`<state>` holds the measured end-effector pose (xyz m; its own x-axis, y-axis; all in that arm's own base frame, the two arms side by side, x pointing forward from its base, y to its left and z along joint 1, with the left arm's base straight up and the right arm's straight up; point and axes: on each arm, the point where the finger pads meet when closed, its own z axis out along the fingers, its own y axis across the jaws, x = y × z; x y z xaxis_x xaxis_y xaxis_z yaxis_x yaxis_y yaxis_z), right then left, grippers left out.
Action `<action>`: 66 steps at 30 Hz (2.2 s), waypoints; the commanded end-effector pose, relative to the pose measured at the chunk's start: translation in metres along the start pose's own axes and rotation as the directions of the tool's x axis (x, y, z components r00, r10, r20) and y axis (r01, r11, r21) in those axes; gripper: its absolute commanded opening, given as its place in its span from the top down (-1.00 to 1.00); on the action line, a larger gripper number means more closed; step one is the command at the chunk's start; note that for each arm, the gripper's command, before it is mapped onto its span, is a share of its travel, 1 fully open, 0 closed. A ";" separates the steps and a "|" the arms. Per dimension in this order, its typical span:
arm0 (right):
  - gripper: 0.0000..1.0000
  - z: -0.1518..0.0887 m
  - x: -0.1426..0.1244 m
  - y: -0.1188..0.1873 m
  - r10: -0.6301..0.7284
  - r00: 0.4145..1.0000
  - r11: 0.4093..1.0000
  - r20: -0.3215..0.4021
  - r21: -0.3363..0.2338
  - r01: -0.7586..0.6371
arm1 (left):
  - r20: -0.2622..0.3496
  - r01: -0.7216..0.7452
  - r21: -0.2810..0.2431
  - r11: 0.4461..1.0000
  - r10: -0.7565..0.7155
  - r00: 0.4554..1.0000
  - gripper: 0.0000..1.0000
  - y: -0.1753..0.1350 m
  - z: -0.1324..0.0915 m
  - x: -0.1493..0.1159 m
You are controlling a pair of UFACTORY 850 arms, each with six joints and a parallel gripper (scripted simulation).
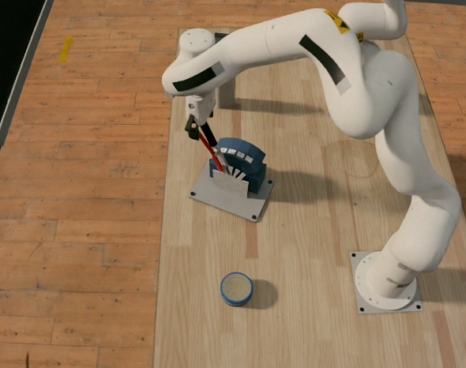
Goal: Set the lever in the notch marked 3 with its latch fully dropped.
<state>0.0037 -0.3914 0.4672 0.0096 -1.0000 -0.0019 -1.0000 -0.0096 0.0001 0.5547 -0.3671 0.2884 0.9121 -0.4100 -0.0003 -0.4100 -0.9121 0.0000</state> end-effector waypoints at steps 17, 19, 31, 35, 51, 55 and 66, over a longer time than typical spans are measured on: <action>-1.00 -0.001 0.000 0.000 0.000 1.000 1.000 -0.002 0.000 0.000 | -0.002 0.000 0.000 1.000 0.000 1.000 -1.00 0.000 0.001 0.001; -1.00 -0.001 0.000 0.000 0.000 1.000 1.000 -0.002 0.000 0.000 | -0.002 0.000 0.000 1.000 0.000 1.000 1.00 0.000 0.001 0.001; -1.00 -0.001 0.000 0.000 0.000 1.000 1.000 -0.002 0.000 0.000 | -0.002 0.000 0.000 1.000 0.000 1.000 1.00 0.000 0.001 0.001; -1.00 -0.001 0.000 0.000 0.000 1.000 1.000 -0.002 0.000 0.000 | -0.002 0.000 0.000 1.000 0.000 1.000 1.00 0.000 0.001 0.001; -1.00 -0.001 0.000 0.000 0.000 1.000 1.000 -0.002 0.000 0.000 | -0.002 0.000 0.000 1.000 0.000 1.000 1.00 0.000 0.001 0.001; -1.00 -0.001 0.000 0.000 0.000 1.000 1.000 -0.002 0.000 0.000 | -0.002 0.000 0.000 1.000 0.000 1.000 1.00 0.000 0.001 0.001; -1.00 -0.001 0.000 0.000 0.000 1.000 1.000 -0.002 0.000 0.000 | -0.002 0.000 0.000 1.000 0.000 1.000 1.00 0.000 0.001 0.000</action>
<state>0.0037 -0.3914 0.4672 0.0096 -1.0000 -0.0019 -1.0000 -0.0096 0.0001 0.5551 -0.3673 0.2865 0.9121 -0.4100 0.0015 -0.4100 -0.9121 0.0003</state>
